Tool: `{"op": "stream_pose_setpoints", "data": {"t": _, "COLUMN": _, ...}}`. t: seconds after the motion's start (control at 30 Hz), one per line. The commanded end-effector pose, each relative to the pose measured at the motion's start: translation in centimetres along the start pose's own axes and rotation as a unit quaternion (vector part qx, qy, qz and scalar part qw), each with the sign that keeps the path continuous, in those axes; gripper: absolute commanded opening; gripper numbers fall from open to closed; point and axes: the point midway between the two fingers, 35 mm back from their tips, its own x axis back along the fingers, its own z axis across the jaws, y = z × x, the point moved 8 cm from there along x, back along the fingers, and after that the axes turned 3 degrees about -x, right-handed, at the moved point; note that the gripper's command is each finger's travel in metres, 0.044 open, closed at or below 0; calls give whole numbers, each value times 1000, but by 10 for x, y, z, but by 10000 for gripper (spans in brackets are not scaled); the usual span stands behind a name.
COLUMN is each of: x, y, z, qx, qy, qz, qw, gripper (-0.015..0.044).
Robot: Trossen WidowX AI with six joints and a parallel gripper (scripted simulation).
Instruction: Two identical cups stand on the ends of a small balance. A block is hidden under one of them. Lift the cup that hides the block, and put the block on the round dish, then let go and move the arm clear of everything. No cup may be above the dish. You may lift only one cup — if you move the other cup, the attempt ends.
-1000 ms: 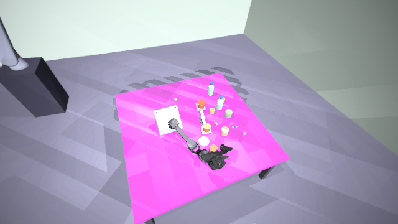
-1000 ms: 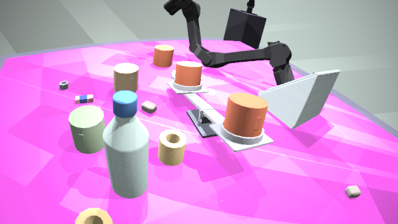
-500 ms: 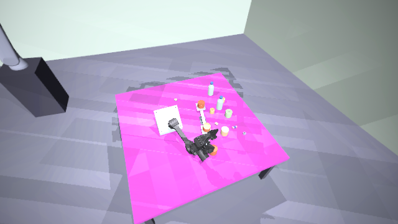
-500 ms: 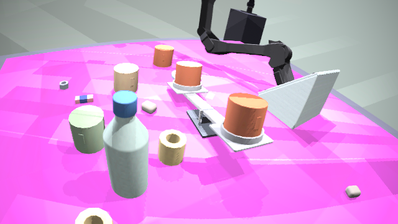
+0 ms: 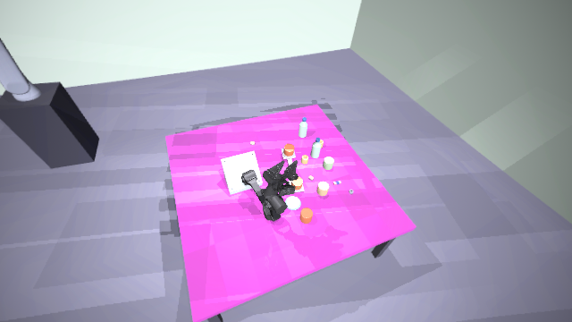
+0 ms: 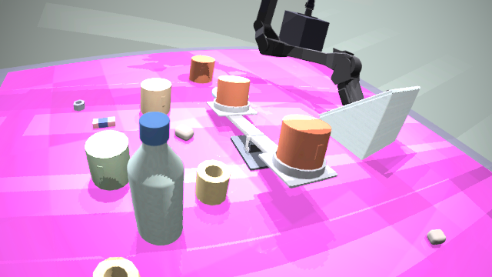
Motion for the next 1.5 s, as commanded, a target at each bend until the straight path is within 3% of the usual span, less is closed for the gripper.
{"op": "stream_pose_setpoints", "data": {"t": 0.0, "x": -16, "y": -39, "z": 2, "qx": 30, "qy": -33, "qz": 42, "qw": 998, "gripper": 440}}
{"op": "stream_pose_setpoints", "data": {"t": 0.43, "x": -55, "y": -148, "z": -29, "qx": 115, "qy": -182, "qz": 157, "qw": 964, "gripper": 440}}
{"op": "stream_pose_setpoints", "data": {"t": 0.8, "x": -62, "y": -214, "z": -68, "qx": 178, "qy": -264, "qz": 248, "qw": 915, "gripper": 440}}
{"op": "stream_pose_setpoints", "data": {"t": 1.47, "x": -35, "y": -309, "z": -174, "qx": 276, "qy": -515, "qz": 336, "qw": 738, "gripper": 440}}
